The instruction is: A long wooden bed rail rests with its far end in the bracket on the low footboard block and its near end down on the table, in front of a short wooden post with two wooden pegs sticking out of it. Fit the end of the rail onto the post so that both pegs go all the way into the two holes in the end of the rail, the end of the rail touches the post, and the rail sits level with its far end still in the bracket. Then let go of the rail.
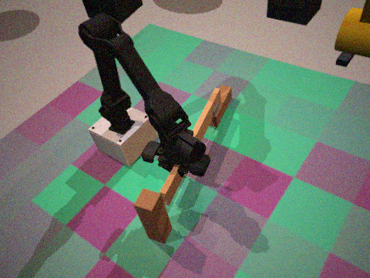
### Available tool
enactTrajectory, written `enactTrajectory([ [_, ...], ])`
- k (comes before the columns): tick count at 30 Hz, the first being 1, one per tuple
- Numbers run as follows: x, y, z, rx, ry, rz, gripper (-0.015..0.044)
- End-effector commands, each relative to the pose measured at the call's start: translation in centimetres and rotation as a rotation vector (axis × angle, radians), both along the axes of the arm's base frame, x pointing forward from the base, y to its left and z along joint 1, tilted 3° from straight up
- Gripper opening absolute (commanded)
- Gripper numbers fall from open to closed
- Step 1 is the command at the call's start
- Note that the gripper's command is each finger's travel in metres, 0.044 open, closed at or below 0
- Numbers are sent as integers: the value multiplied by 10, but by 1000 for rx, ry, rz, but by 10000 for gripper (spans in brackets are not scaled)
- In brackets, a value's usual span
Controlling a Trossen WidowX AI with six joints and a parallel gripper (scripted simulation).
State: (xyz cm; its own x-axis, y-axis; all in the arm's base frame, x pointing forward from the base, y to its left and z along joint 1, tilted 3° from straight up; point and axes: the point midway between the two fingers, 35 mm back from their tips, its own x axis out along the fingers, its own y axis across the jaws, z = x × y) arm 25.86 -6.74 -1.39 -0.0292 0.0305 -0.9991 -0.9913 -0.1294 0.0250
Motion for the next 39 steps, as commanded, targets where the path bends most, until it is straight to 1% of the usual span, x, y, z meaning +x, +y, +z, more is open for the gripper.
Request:
enactTrajectory([
  [1,0,0,0,-1,-2,2,0],
  [39,1,-7,0,-1,-2,2,0],
])
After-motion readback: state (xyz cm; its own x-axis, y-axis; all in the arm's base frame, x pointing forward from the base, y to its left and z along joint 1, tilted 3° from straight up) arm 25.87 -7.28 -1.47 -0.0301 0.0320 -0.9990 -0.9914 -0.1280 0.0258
